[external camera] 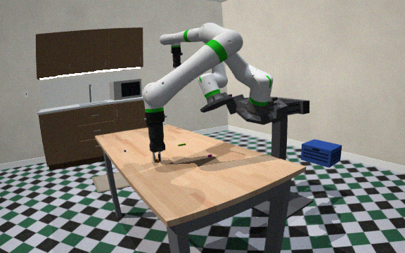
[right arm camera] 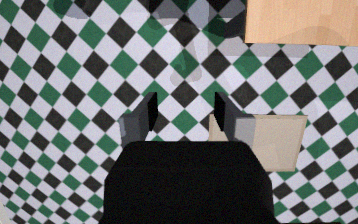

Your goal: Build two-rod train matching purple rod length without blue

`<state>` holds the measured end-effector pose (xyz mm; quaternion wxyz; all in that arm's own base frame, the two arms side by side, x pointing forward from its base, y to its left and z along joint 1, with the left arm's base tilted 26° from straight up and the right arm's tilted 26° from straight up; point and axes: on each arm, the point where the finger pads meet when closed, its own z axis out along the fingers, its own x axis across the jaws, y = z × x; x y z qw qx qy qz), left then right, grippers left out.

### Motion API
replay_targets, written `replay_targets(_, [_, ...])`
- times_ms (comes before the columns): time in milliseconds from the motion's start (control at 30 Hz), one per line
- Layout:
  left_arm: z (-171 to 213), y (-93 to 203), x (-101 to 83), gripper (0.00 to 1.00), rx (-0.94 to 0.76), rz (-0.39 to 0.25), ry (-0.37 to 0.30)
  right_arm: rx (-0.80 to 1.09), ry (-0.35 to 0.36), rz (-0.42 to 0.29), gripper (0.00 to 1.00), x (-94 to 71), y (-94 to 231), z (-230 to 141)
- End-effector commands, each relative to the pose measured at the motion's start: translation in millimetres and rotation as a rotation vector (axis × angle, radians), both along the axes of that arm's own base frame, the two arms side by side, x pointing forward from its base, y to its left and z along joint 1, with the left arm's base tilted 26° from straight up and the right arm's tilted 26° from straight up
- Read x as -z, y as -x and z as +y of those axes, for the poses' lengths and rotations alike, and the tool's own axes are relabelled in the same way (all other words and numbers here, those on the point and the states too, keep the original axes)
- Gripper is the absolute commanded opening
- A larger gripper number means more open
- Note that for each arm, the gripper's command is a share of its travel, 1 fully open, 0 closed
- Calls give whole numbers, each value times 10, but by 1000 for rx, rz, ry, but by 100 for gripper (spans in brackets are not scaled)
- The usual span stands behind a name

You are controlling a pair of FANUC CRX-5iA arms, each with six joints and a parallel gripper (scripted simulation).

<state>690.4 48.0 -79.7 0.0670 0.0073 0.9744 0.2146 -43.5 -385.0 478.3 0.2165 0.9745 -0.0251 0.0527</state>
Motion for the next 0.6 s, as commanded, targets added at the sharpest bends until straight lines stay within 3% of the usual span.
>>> replay_targets(0, [-8,-9,-14,54,1,-2,1,1,2,0,100,-10,4,2])
replay_targets(33, [-8,-9,-14,24,1,-2,1,1,2,0,100,-10,4,2])
replay_targets(567, [-8,-9,-14,24,1,-2,1,1,2,0,100,-10,4,2])
